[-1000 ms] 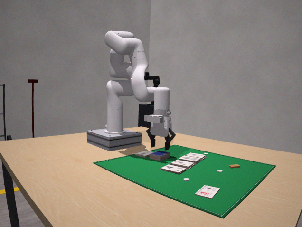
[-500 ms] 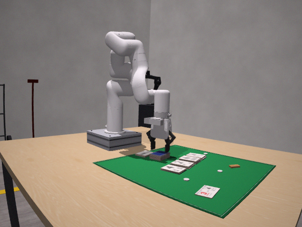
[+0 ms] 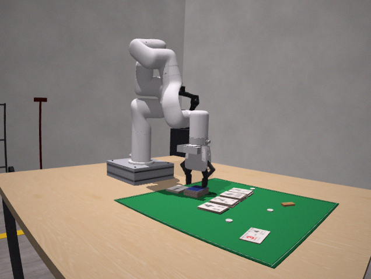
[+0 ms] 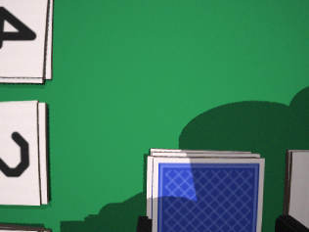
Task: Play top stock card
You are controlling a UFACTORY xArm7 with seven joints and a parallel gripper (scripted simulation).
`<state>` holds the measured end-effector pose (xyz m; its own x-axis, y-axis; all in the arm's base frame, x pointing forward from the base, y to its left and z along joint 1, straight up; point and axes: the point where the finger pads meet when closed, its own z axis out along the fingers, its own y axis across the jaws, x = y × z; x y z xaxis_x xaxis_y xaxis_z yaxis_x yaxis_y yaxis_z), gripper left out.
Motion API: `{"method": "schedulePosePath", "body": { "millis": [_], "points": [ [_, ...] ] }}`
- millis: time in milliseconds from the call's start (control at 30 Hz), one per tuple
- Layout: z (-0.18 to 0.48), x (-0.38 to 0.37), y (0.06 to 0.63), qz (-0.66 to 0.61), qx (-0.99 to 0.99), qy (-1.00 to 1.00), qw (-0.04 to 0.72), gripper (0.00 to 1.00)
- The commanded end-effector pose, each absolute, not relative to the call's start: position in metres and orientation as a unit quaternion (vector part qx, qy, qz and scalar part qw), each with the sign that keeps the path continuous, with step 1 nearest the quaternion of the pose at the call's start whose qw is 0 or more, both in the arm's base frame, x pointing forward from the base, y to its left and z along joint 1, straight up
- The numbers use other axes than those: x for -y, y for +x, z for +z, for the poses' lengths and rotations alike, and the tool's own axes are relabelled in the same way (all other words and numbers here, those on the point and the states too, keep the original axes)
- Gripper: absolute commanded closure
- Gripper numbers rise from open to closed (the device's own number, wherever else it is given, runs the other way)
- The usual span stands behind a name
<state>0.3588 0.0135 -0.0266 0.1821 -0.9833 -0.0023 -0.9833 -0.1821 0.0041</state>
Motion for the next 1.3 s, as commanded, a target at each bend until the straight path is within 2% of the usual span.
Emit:
{"method": "schedulePosePath", "body": {
  "millis": [0,800,833,1267],
  "points": [
    [-0.0258,-0.0134,0.3602,-0.001,0.639,0.769,0.0,0.27],
    [-0.0258,-0.0134,0.3602,-0.001,0.639,0.769,0.0,0.27],
    [-0.0258,-0.0134,0.3602,-0.001,0.639,0.769,0.0,0.13],
    [-0.0258,-0.0134,0.3602,-0.001,0.639,0.769,0.0,0.13]
  ]
}}
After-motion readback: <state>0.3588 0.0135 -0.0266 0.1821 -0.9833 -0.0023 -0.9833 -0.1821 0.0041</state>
